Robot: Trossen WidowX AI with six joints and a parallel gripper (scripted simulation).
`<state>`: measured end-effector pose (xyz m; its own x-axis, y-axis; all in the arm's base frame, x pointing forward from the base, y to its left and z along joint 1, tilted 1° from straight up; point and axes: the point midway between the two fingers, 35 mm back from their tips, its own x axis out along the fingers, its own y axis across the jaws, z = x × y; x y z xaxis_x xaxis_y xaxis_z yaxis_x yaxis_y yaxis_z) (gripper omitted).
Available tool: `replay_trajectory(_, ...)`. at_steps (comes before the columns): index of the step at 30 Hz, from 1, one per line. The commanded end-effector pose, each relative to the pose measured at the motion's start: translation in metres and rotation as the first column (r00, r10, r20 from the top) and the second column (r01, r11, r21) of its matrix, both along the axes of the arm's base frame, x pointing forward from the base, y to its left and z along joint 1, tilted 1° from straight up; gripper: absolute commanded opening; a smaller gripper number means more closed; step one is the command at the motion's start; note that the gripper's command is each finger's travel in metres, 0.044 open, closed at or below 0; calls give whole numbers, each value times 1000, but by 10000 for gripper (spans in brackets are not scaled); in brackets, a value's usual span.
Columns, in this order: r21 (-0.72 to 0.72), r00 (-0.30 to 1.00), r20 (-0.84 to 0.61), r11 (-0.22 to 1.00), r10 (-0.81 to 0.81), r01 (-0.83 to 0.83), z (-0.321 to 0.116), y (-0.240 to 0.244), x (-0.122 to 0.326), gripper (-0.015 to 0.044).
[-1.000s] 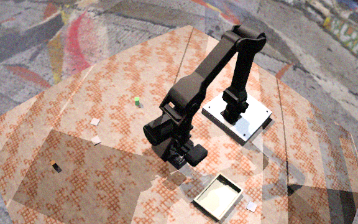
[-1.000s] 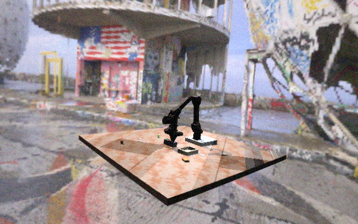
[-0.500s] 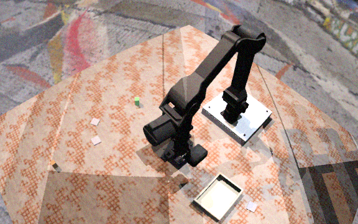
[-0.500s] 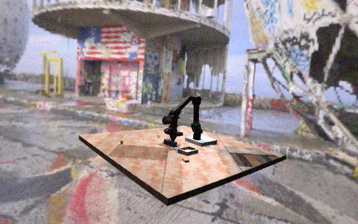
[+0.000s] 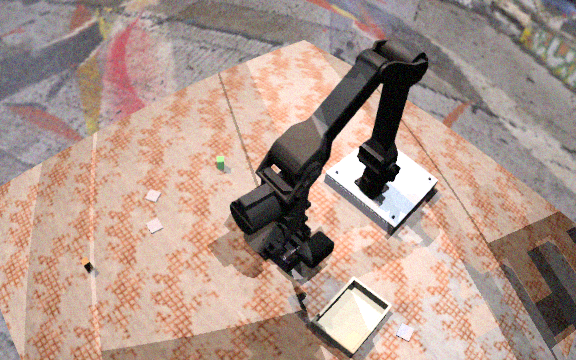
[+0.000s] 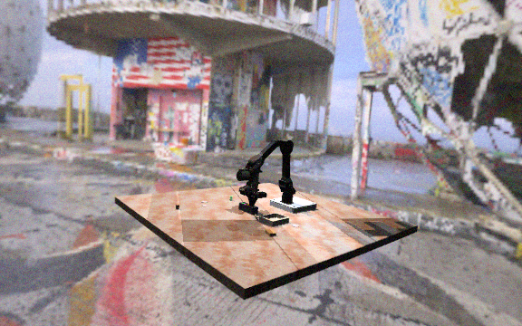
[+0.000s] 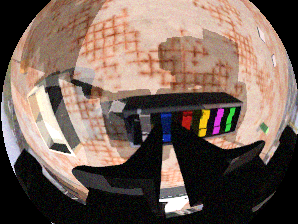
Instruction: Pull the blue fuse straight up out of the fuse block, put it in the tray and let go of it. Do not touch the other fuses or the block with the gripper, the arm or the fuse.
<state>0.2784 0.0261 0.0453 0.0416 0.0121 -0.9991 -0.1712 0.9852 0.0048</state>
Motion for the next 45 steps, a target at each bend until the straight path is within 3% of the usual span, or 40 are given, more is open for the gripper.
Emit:
replay_trajectory(1, 0, 1000, 1, 1000, 0, 0, 3, 0, 0, 0)
replay_trajectory(45, -3, 1000, 0, 1000, 2, -2, 24, 0, 0, 0)
